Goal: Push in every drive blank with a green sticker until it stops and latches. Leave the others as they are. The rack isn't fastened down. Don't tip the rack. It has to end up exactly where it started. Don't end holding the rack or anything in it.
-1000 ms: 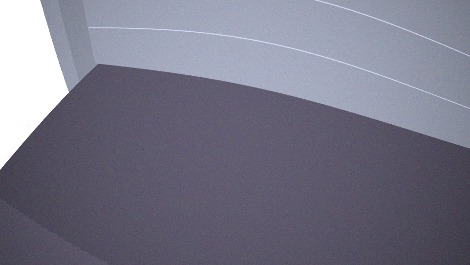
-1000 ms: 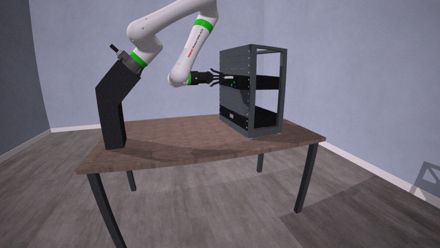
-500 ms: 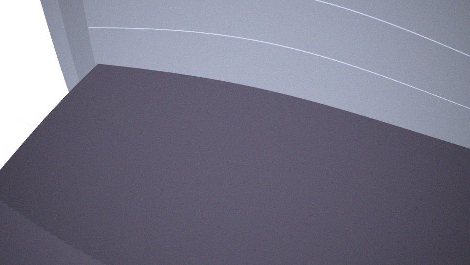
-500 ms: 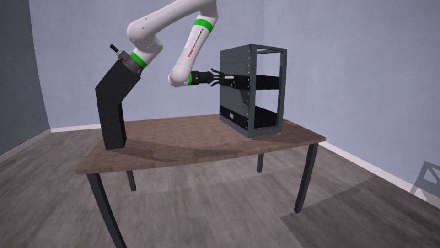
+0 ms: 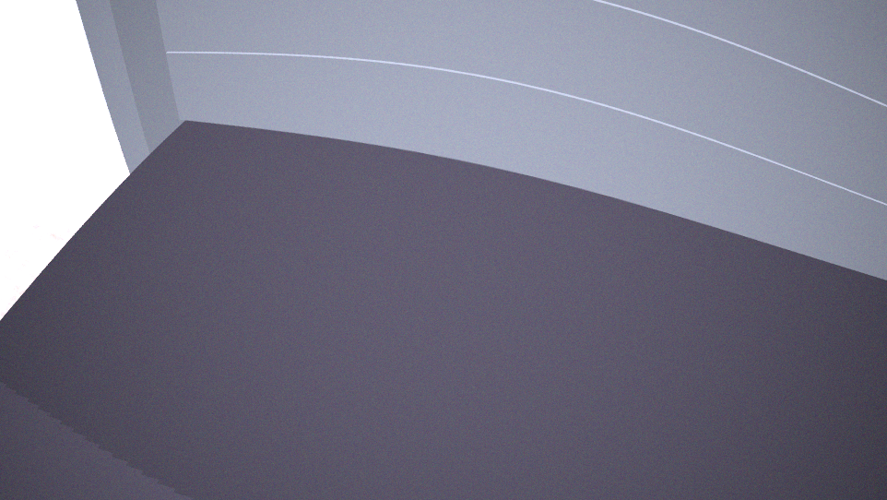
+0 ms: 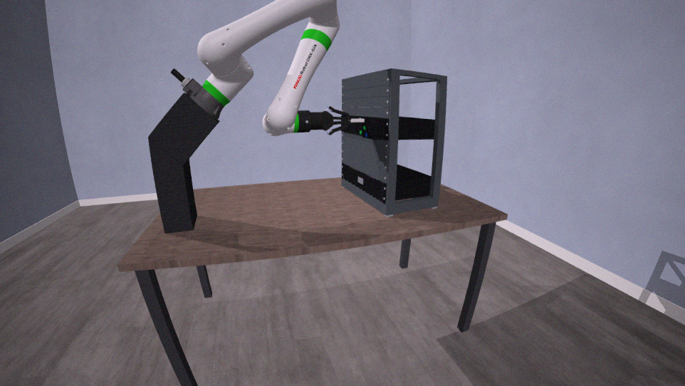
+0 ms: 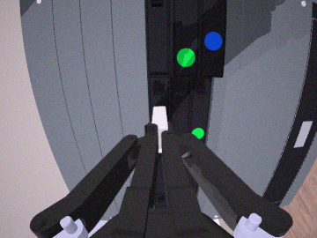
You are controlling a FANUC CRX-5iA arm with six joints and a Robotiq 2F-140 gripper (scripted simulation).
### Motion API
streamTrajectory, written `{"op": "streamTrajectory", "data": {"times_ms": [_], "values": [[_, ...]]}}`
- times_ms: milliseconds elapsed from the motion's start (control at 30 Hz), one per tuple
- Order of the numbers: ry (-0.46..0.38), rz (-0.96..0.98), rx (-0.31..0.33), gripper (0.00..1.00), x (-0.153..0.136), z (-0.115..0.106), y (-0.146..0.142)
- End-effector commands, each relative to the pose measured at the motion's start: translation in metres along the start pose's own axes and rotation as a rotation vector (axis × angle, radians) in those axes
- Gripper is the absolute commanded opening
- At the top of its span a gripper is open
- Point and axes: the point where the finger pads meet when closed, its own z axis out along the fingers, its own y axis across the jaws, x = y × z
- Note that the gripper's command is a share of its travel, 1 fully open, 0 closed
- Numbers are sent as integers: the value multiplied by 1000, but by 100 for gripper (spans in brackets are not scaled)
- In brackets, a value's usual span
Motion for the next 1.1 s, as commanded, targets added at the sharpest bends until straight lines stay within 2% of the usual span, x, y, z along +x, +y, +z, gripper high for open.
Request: {"op": "streamTrajectory", "data": {"times_ms": [0,1067], "values": [[0,0,0,0,0,0,0],[0,0,0,0,0,5,0]]}}
